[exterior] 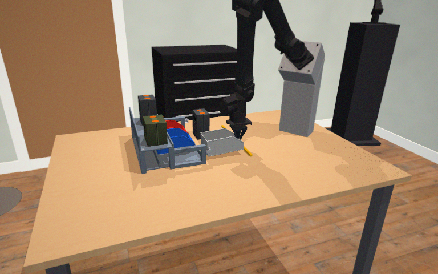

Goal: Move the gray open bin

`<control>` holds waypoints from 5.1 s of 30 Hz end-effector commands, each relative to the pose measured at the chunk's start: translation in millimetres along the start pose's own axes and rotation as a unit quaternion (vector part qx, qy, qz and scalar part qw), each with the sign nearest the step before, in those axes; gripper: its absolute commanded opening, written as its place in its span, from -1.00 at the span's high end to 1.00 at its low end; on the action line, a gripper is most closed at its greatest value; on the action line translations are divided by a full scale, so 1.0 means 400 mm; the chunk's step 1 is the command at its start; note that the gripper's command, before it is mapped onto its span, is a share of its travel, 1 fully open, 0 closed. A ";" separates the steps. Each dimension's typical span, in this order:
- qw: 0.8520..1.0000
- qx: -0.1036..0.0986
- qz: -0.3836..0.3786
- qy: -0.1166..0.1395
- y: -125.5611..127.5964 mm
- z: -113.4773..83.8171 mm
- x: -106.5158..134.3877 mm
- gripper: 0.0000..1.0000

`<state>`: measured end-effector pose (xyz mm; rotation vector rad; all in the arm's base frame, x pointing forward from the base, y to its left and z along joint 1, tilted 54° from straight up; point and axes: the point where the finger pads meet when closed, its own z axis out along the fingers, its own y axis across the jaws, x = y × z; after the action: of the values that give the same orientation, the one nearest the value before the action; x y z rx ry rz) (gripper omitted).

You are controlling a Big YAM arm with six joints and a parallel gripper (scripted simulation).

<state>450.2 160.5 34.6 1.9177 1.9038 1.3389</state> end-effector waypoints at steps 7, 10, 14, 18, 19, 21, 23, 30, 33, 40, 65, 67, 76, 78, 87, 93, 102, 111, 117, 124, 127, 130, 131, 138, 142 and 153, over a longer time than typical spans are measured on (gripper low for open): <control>1.000 -0.013 -0.003 0.006 0.019 0.012 0.015 1.00; 1.000 -0.015 -0.004 0.006 0.022 0.010 0.016 1.00; 1.000 -0.008 -0.002 0.004 0.008 0.024 0.012 1.00; 1.000 -0.015 -0.004 0.006 0.023 0.021 0.016 1.00; 1.000 -0.011 -0.002 0.004 0.014 0.027 0.012 1.00; 1.000 -0.010 -0.003 0.005 0.012 0.031 0.013 1.00; 1.000 -0.014 -0.004 0.007 0.019 0.024 0.019 1.00; 1.000 -0.018 -0.005 0.008 0.026 0.023 0.024 1.00; 1.000 -0.010 -0.003 0.004 0.013 0.042 0.012 1.00; 1.000 -0.010 -0.003 0.005 0.013 0.050 0.014 1.00; 1.000 -0.014 -0.004 0.006 0.021 0.061 0.018 1.00; 1.000 -0.012 -0.003 0.005 0.016 0.066 0.015 1.00; 1.000 -0.013 -0.004 0.006 0.019 0.067 0.017 1.00; 1.000 -0.013 -0.004 0.006 0.019 0.067 0.017 1.00; 1.000 -0.013 -0.004 0.006 0.019 0.069 0.017 1.00; 1.000 -0.013 -0.004 0.006 0.018 0.070 0.017 1.00; 1.000 -0.012 -0.004 0.006 0.018 0.070 0.017 1.00; 1.000 -0.012 -0.004 0.006 0.018 0.070 0.017 1.00; 1.000 -0.012 -0.004 0.006 0.018 0.070 0.017 1.00; 1.000 -0.012 -0.004 0.006 0.018 0.070 0.017 1.00; 1.000 -0.012 -0.004 0.006 0.018 0.070 0.017 1.00; 1.000 -0.012 -0.004 0.006 0.018 0.070 0.017 1.00; 1.000 -0.012 -0.004 0.006 0.018 0.070 0.017 1.00; 1.000 -0.012 -0.005 0.006 0.018 0.070 0.017 -0.81; 1.000 -0.012 -0.005 0.006 0.018 0.070 0.017 -0.81; 1.000 -0.012 -0.005 0.006 0.018 0.070 0.017 -0.81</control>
<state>467.7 172.0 20.5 1.9141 1.8974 1.3424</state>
